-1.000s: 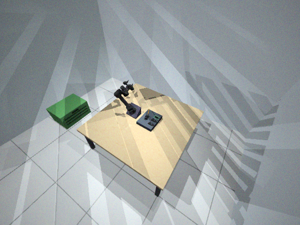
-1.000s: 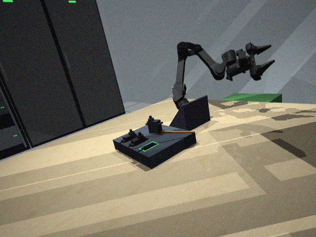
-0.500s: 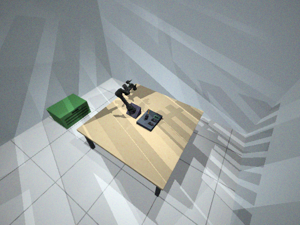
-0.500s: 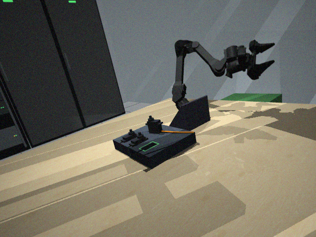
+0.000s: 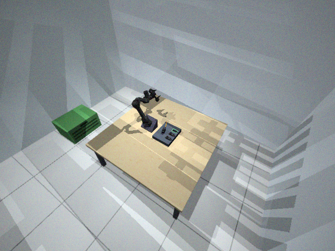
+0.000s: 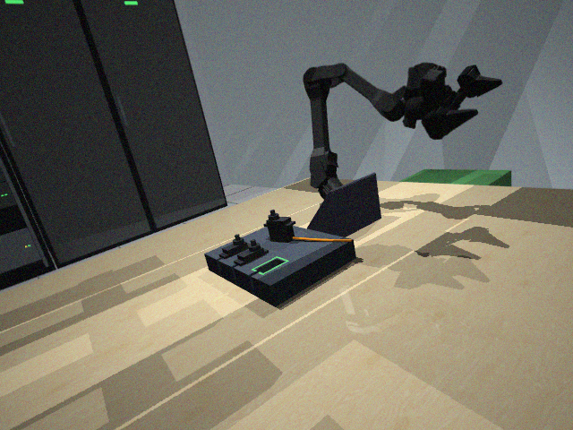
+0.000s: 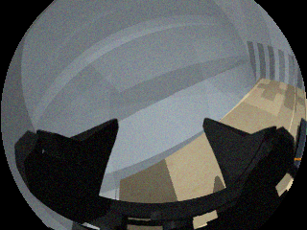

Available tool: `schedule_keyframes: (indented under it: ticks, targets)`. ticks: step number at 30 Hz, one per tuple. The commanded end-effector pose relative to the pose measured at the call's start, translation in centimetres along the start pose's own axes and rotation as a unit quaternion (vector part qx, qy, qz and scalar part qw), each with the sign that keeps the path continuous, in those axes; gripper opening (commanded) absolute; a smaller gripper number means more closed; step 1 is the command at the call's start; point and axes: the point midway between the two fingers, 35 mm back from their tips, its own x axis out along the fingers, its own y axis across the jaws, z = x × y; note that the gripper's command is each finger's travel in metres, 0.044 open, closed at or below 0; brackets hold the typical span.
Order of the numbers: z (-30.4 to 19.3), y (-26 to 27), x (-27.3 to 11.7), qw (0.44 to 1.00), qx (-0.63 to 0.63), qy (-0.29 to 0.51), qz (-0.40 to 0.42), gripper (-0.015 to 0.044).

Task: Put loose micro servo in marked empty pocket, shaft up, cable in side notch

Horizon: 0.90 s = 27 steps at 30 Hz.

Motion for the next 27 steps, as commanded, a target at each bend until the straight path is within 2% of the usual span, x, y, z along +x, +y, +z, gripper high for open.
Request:
schedule_keyframes:
  ticks: [1,14,27]
  targets:
    - [1.8,-2.3,0.8,0.998,-0.039,0.01,-0.042,0.044]
    - [5.8,-11.3,1.7,0.968,-0.157,0.087,-0.174,0.044]
    - [8.6,-21.0,-0.7,0.901,-0.257,0.226,-0.267,0.044]
